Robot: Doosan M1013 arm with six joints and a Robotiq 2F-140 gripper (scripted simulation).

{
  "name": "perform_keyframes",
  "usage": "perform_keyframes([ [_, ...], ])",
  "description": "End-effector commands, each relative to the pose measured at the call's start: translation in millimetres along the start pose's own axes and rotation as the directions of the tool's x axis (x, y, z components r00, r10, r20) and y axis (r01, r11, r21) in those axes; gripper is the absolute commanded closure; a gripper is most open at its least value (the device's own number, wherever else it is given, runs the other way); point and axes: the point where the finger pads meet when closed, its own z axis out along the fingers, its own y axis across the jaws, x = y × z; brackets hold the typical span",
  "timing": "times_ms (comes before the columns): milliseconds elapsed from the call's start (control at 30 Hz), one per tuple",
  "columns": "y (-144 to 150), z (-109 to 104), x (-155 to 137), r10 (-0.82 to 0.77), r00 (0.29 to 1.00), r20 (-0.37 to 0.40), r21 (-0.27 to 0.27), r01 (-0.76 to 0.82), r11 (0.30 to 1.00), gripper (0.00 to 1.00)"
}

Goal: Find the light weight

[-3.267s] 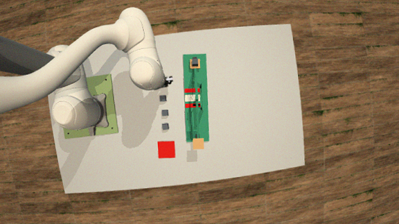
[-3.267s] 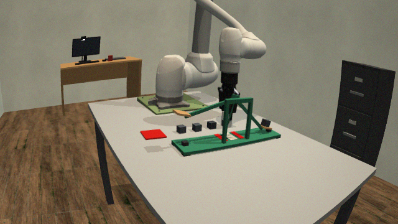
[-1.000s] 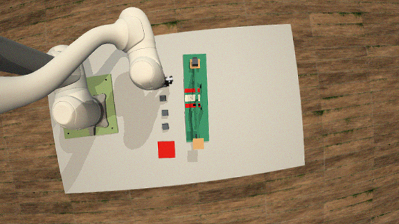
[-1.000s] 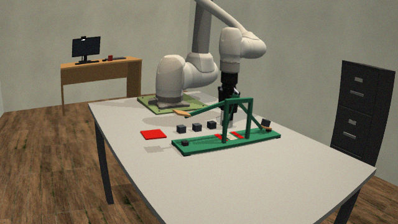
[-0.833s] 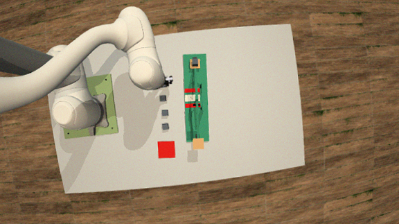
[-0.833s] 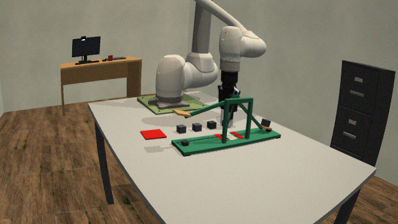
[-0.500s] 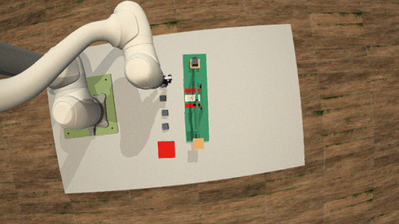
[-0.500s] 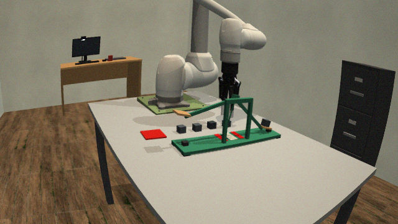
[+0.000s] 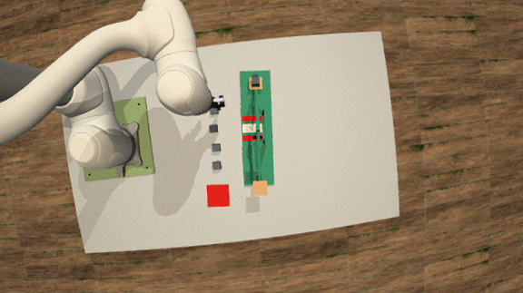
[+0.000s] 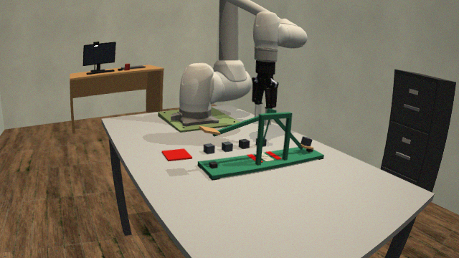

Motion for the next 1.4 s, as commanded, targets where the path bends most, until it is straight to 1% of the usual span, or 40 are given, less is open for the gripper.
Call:
perform_keyframes([
  [0,0.0,-0.7,0.0,0.0,1.0,0.0,0.0,0.0,1.0,0.0],
  [600,0.1,-0.6,0.8,0.001,1.0,0.0,0.0,-0.001,1.0,0.0],
  [667,2.0,-0.1,15.6,0.013,1.0,0.0,0.0,-0.013,1.0,0.0],
  [733,2.0,-0.1,15.6,0.013,1.0,0.0,0.0,-0.013,1.0,0.0],
  [833,10.4,1.5,57.4,0.05,0.999,0.0,0.0,-0.05,0.999,0.0],
  [867,12.9,1.9,66.7,0.058,0.998,0.0,0.0,-0.058,0.998,0.0],
  [933,14.4,2.1,71.9,0.063,0.998,0.0,0.0,-0.063,0.998,0.0],
  [967,14.4,2.1,71.9,0.063,0.998,0.0,0.0,-0.063,0.998,0.65],
  [1367,14.4,2.1,71.9,0.063,0.998,0.0,0.0,-0.063,0.998,0.65],
])
